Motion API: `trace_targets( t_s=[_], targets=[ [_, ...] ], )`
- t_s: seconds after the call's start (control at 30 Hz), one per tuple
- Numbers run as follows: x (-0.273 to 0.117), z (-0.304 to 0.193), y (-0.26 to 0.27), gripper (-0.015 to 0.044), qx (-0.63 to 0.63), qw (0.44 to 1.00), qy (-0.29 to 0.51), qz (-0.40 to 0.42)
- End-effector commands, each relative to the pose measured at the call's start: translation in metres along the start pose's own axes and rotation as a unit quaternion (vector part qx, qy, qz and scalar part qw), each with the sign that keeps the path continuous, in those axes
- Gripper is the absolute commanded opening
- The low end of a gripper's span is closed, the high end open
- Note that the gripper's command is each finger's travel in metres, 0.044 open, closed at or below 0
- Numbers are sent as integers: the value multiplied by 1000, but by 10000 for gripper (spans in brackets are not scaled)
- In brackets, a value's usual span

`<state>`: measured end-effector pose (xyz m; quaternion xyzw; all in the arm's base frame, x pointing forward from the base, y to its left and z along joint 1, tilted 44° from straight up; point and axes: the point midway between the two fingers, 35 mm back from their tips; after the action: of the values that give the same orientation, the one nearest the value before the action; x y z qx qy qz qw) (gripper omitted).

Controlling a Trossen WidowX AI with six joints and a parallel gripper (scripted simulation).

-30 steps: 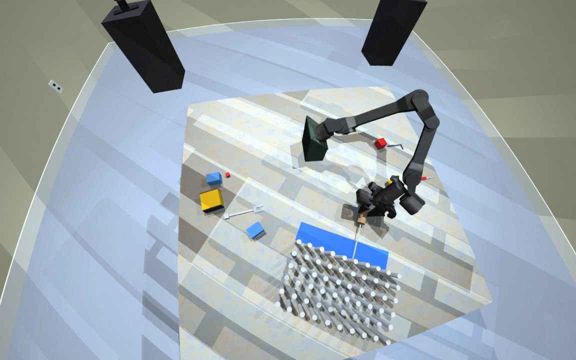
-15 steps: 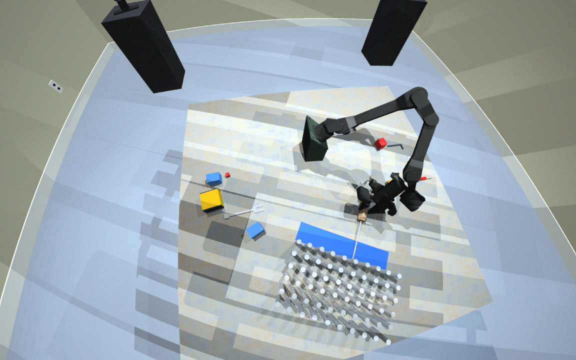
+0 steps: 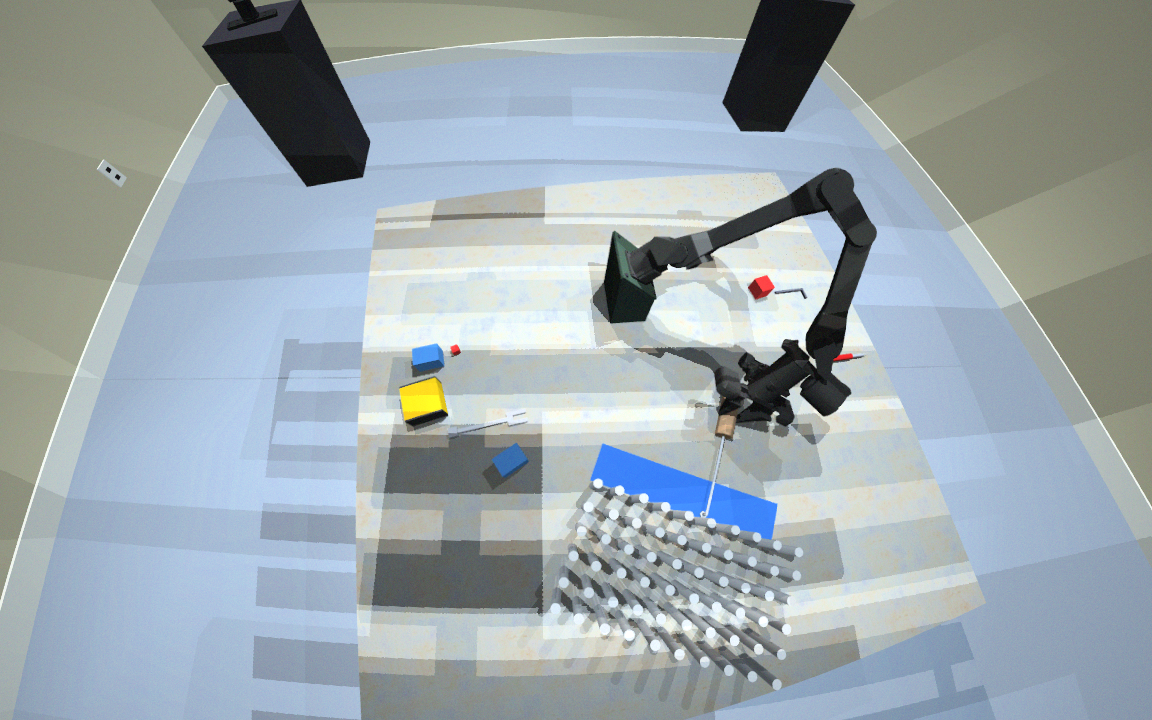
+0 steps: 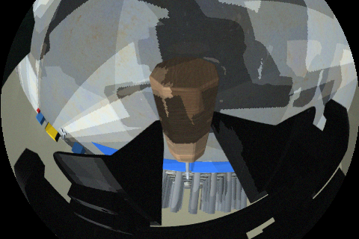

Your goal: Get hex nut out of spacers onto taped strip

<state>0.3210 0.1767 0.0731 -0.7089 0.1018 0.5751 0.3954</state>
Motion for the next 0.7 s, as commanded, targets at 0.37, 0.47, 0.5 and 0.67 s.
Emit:
trace_targets(
  t_s=[0.37, 0.47, 0.5, 0.67],
  targets=[
    [-9, -4, 2, 0, 1, 1000, 3, 2],
    [-11, -6, 2, 0, 1, 1000, 3, 2],
    [-12, -6, 2, 0, 1, 1000, 3, 2],
    [-16, -9, 3, 0, 0, 1000, 3, 2]
  ],
)
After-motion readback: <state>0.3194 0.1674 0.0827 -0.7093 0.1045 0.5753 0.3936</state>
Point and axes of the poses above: the point midway between the two fingers, 35 mm back from their tips, its own x axis out along the fingers, its own y axis across the jaws, z = x × y, and after that the axes turned 9 degrees about x, right-handed
